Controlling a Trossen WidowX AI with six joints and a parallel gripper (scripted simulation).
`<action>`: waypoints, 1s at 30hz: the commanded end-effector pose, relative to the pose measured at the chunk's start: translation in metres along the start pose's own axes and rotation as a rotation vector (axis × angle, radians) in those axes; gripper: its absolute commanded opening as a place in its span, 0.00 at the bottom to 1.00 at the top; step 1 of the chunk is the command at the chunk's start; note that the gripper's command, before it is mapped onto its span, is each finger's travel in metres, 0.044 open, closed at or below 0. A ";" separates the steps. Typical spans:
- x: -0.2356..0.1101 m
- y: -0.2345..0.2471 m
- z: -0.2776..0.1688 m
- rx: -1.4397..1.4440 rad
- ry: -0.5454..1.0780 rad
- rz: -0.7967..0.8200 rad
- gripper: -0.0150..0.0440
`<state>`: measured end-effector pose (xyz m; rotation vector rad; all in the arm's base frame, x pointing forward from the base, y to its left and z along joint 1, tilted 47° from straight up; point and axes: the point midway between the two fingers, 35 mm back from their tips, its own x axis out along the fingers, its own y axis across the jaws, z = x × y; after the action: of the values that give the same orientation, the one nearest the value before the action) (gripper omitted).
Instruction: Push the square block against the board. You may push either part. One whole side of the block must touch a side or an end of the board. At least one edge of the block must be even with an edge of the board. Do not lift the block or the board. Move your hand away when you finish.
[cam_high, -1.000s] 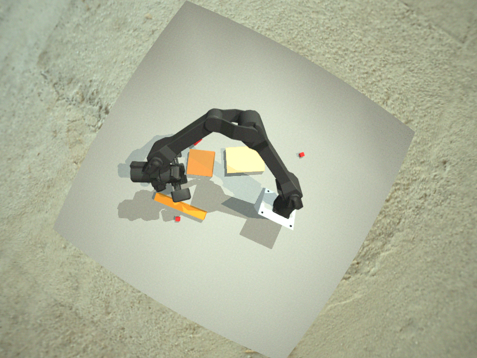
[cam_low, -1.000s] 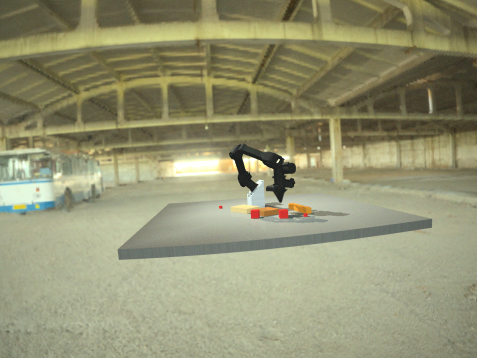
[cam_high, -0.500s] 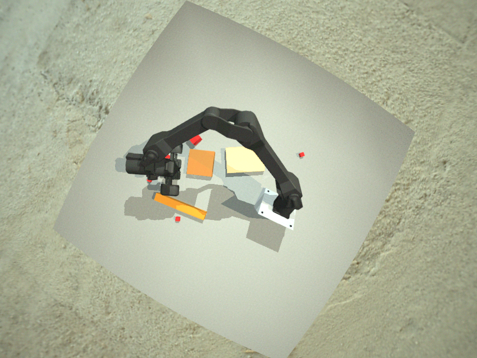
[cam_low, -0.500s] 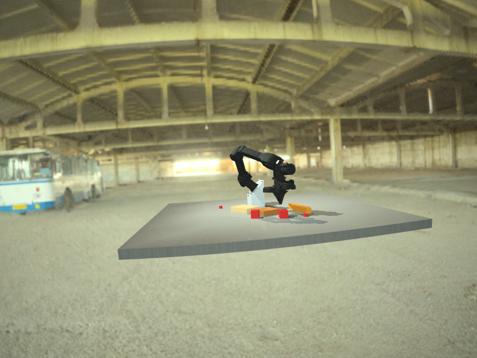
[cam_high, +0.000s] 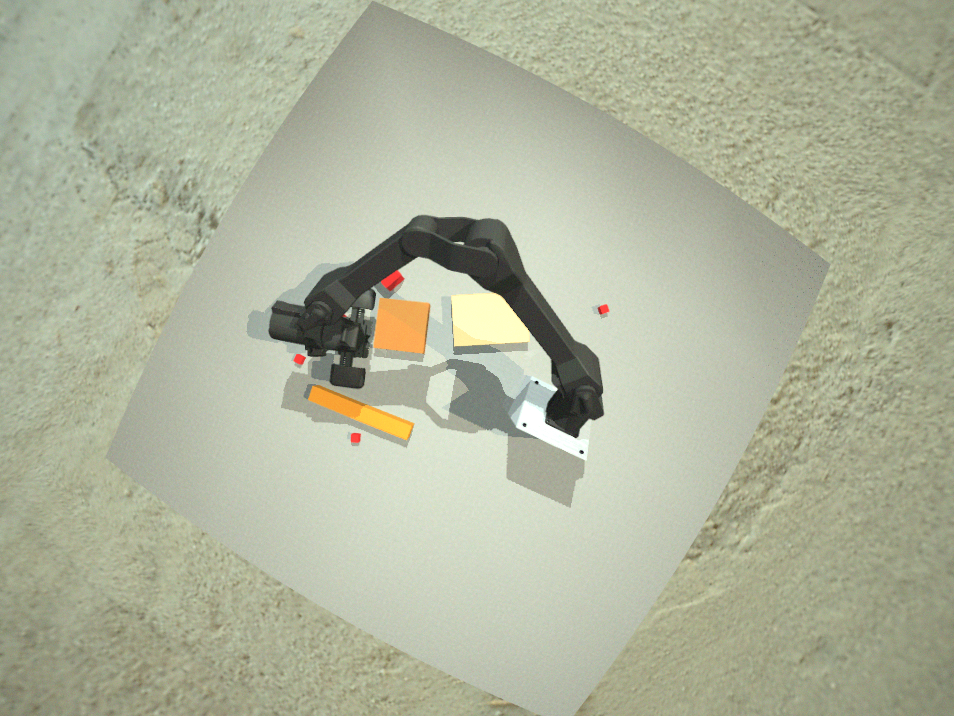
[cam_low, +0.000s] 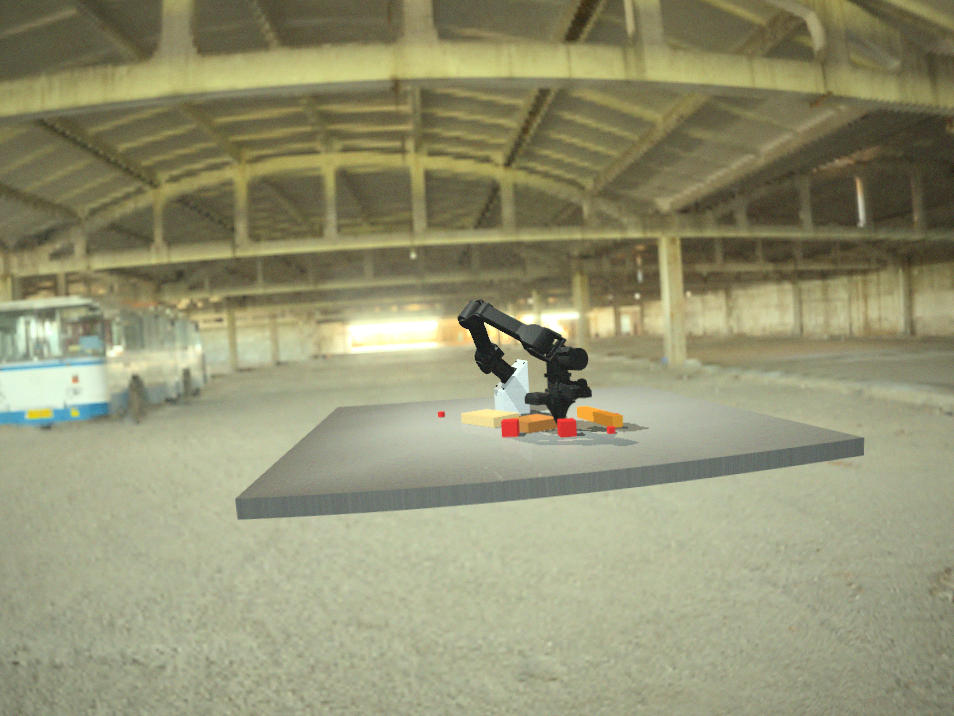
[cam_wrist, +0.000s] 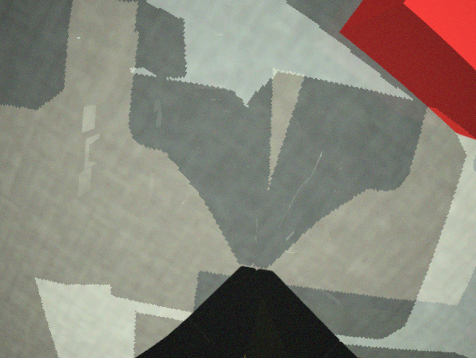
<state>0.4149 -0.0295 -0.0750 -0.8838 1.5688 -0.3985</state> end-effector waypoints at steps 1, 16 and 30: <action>0.001 0.000 -0.004 -0.009 0.003 -0.005 0.25; 0.001 -0.001 -0.018 -0.009 0.004 -0.005 0.25; 0.001 -0.002 -0.030 -0.010 0.004 -0.005 0.25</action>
<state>0.3912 -0.0358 -0.0685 -0.8842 1.5667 -0.3980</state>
